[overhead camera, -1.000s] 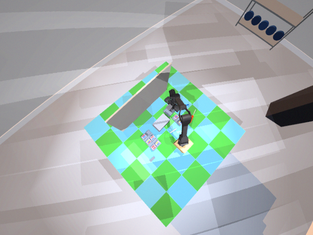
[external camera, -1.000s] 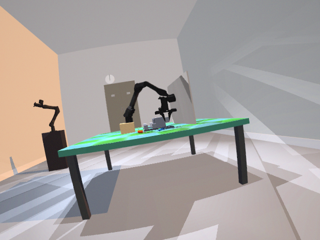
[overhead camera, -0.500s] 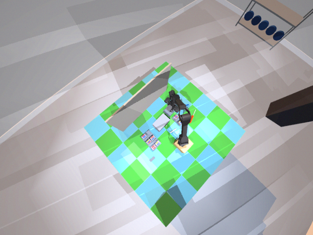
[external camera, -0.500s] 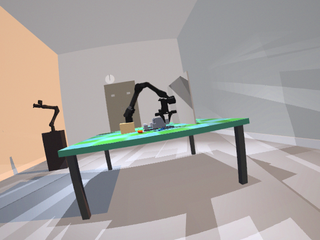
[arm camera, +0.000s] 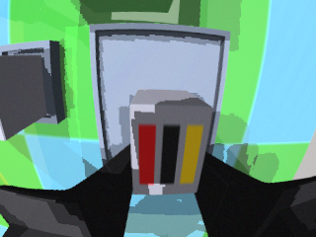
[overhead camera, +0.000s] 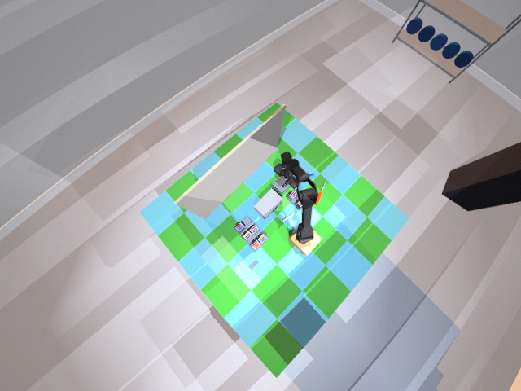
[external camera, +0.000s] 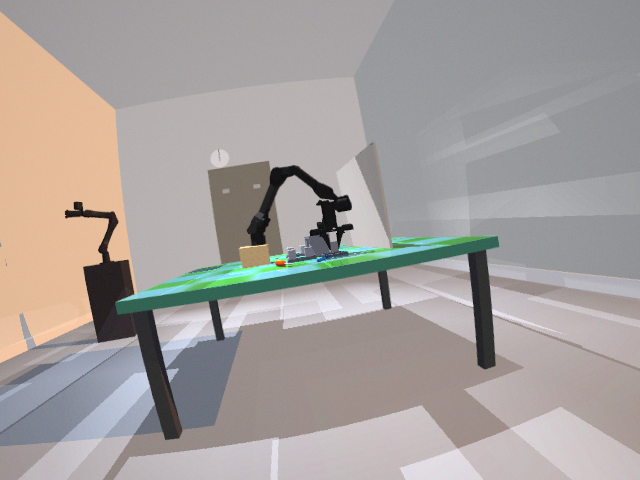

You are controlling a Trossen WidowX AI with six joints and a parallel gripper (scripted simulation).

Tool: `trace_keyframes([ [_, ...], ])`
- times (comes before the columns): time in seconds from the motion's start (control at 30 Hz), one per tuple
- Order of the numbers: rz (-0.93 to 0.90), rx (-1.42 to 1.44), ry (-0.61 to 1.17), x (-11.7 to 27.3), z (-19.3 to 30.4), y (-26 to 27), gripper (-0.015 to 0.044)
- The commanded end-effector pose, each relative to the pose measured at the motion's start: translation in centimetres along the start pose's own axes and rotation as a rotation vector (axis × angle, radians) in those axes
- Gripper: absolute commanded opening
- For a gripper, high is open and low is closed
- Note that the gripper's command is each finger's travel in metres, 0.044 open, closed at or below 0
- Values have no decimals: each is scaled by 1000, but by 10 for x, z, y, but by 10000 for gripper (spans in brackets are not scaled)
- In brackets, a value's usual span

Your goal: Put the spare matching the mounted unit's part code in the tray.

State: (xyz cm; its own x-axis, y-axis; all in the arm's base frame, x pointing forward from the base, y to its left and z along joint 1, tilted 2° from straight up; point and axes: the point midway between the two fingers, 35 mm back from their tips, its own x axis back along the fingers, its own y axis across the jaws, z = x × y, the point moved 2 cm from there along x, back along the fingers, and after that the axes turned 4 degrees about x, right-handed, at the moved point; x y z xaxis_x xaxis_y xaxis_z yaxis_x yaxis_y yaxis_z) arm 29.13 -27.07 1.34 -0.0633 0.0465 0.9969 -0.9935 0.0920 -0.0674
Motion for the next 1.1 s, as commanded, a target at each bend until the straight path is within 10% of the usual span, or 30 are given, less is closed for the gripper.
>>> trace_keyframes([
  [0.0, 0, -1, -7, -5, -2, 1, 0],
  [0.6, -1, 0, -1, -2, 0, 0, 440],
  [0.87, 0, -1, -7, 102, -1, 1, 440],
  [1.07, 21, -3, 16, 107, 2, -2, 440],
])
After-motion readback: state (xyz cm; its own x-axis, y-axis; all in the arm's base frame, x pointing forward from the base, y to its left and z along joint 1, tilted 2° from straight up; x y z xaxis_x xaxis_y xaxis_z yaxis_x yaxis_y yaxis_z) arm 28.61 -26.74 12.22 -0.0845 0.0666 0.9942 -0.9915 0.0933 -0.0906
